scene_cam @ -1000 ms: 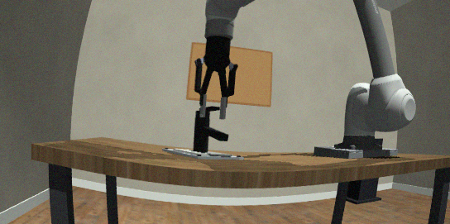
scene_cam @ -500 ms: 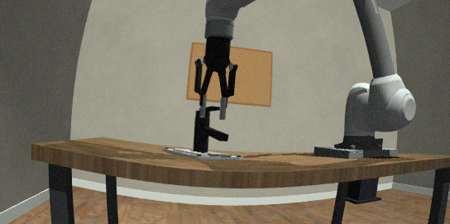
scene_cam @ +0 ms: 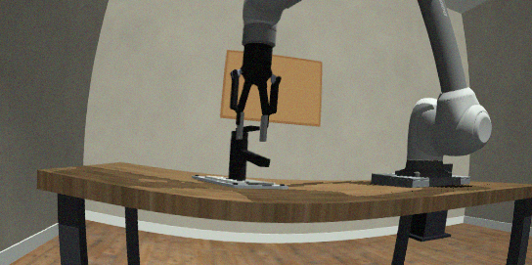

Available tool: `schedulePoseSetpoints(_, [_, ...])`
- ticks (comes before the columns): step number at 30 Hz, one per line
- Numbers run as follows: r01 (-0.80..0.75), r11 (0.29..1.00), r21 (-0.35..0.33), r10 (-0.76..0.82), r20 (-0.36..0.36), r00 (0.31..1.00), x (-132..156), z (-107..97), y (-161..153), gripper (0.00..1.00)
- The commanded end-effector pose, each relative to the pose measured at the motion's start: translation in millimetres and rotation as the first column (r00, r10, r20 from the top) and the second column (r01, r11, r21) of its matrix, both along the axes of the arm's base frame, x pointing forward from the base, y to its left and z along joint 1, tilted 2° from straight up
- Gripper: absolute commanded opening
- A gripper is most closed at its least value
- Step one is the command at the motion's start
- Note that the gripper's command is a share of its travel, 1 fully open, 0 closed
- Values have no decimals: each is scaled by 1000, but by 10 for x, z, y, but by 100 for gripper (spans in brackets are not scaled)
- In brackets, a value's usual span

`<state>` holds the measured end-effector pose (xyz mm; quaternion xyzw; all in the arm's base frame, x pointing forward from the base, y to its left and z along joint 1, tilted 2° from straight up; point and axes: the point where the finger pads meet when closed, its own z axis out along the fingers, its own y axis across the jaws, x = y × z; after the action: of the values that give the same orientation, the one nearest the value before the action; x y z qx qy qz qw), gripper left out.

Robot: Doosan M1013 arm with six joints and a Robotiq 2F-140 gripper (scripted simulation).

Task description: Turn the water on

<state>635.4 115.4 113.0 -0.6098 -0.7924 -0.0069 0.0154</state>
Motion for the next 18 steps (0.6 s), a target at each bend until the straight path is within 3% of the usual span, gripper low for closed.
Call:
schedulePoseSetpoints(1, [0,1000,0,0,0,1000,0,1,0,37])
schedulePoseSetpoints(11, [0,1000,0,0,0,1000,0,1,0,37])
schedulePoseSetpoints(12, [0,1000,0,0,0,1000,0,1,0,0])
schedulePoseSetpoints(18, [0,1000,0,0,0,1000,0,1,0,0])
